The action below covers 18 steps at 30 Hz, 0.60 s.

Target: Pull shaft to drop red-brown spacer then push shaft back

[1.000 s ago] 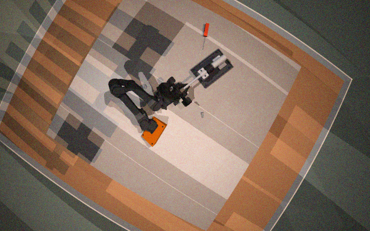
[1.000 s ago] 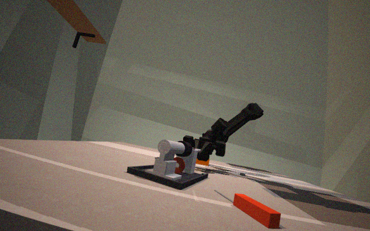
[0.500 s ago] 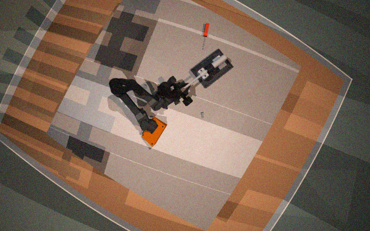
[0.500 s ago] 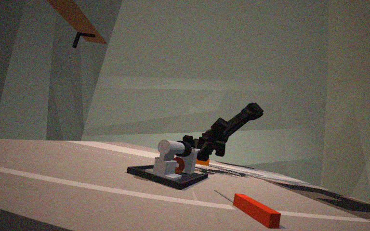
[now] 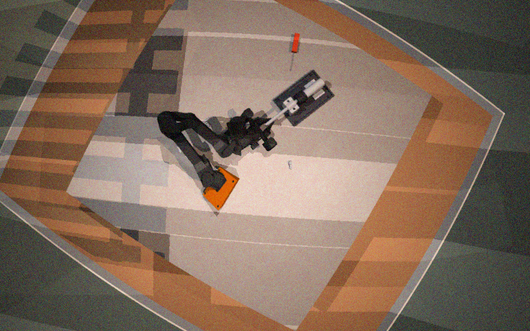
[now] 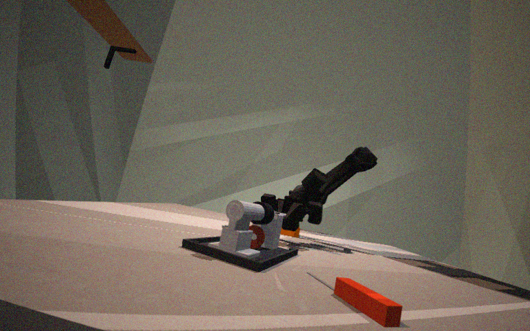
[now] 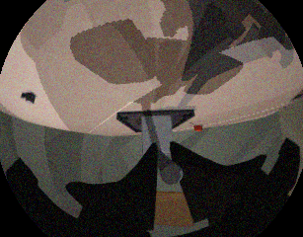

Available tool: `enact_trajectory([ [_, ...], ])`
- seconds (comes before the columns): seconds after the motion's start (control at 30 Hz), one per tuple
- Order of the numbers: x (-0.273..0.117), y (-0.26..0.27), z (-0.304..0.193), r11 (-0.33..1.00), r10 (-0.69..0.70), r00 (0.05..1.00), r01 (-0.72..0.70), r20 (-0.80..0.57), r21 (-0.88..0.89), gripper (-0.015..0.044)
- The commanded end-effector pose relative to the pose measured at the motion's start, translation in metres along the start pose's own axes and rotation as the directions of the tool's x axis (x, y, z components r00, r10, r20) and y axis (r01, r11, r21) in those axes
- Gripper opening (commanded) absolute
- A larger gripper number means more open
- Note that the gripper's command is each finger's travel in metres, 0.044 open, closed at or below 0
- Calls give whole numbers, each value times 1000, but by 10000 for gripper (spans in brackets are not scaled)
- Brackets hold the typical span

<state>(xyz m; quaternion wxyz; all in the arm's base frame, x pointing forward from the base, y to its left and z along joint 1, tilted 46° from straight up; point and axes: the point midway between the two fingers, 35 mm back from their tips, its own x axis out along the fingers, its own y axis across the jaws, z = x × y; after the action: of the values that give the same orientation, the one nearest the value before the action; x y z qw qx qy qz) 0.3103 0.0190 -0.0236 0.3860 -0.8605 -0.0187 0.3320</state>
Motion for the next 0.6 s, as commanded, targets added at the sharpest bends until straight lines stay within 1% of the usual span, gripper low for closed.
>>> enact_trajectory([
  [0.0, 3, -1, -3, 1000, -2, 1000, 2, -6, -3, 0],
  [0.57, 7, -1, -6, 1000, -2, 1000, 2, -6, -3, 0],
])
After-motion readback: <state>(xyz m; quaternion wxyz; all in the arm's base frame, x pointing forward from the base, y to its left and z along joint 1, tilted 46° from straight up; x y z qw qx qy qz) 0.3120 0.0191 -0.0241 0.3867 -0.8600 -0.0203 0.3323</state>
